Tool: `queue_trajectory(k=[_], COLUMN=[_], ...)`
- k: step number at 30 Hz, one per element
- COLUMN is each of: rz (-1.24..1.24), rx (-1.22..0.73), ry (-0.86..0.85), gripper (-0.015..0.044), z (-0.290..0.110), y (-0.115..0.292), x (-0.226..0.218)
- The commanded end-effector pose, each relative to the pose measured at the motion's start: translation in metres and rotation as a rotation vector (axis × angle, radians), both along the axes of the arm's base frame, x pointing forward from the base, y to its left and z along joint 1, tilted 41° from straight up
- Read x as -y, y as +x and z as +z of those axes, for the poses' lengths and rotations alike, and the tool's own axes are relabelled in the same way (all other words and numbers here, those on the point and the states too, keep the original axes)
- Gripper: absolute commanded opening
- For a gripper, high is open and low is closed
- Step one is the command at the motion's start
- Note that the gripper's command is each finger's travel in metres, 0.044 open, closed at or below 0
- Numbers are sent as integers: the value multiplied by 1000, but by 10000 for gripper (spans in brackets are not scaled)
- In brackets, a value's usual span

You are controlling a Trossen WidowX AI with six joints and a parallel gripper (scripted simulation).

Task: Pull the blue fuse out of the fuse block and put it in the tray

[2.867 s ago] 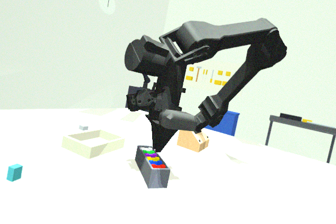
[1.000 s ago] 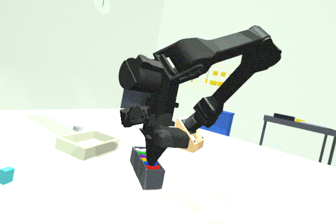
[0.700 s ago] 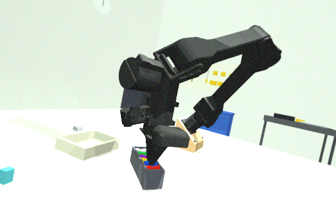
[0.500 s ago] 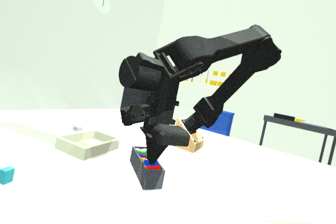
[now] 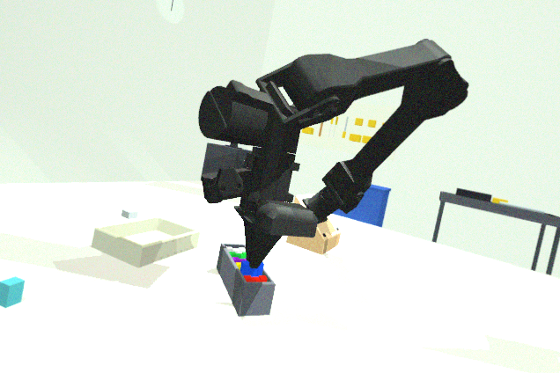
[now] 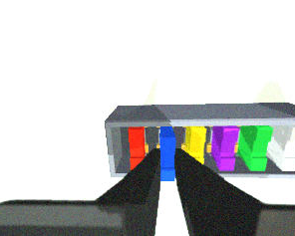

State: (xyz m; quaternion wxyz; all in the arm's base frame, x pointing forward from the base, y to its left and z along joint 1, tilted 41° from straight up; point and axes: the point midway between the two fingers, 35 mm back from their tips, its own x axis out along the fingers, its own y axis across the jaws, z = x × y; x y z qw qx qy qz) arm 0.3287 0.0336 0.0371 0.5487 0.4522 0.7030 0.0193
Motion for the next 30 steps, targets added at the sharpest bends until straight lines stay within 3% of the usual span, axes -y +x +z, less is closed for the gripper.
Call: queue_trajectory(k=[1, 30], rz=[1, -1], rx=[6, 4], ry=[-2, -1], gripper=[0, 0], z=[2, 13], y=[1, 0], x=[3, 12])
